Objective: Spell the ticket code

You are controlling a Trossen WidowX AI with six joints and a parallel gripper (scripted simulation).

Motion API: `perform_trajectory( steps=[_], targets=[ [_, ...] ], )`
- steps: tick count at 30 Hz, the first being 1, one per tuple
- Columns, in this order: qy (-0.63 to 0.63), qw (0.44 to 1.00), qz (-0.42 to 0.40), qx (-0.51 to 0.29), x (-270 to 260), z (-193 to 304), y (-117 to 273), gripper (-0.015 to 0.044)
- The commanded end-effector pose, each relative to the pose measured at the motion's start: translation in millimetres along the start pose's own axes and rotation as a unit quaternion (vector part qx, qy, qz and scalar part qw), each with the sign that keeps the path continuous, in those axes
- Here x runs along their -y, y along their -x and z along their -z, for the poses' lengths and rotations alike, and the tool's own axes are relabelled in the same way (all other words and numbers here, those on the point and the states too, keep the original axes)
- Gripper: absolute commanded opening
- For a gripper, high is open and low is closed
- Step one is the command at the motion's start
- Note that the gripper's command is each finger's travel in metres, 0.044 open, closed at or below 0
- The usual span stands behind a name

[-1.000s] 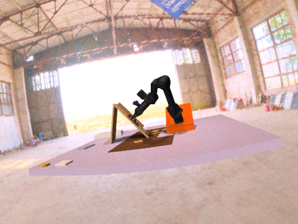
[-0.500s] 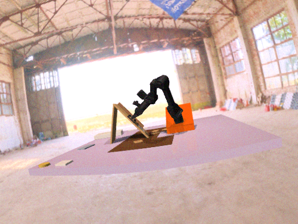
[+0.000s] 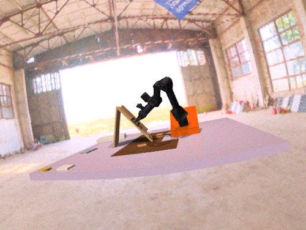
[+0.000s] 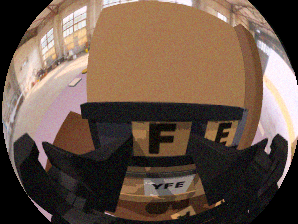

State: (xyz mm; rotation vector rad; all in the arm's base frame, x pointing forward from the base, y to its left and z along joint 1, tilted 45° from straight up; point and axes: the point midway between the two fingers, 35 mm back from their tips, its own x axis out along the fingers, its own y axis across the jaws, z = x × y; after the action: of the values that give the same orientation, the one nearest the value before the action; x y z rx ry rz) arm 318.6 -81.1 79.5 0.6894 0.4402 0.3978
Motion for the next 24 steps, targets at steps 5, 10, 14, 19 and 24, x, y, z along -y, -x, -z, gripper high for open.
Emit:
perform_trajectory(
  steps=[5, 10, 14, 19, 24],
  targets=[
    [0.002, 1.000, -0.002, -0.001, 4, 0, 0, 0.0000],
    [0.002, 1.000, -0.002, -0.001, 6, 0, 0, 0.0000],
    [0.002, 1.000, -0.002, -0.001, 8, 0, 0, 0.0000],
    [0.002, 1.000, -0.002, -0.001, 11, 0, 0, 0.0000],
    [0.002, 1.000, -0.002, 0.000, 13, 0, 0, 0.0000]
  ],
)
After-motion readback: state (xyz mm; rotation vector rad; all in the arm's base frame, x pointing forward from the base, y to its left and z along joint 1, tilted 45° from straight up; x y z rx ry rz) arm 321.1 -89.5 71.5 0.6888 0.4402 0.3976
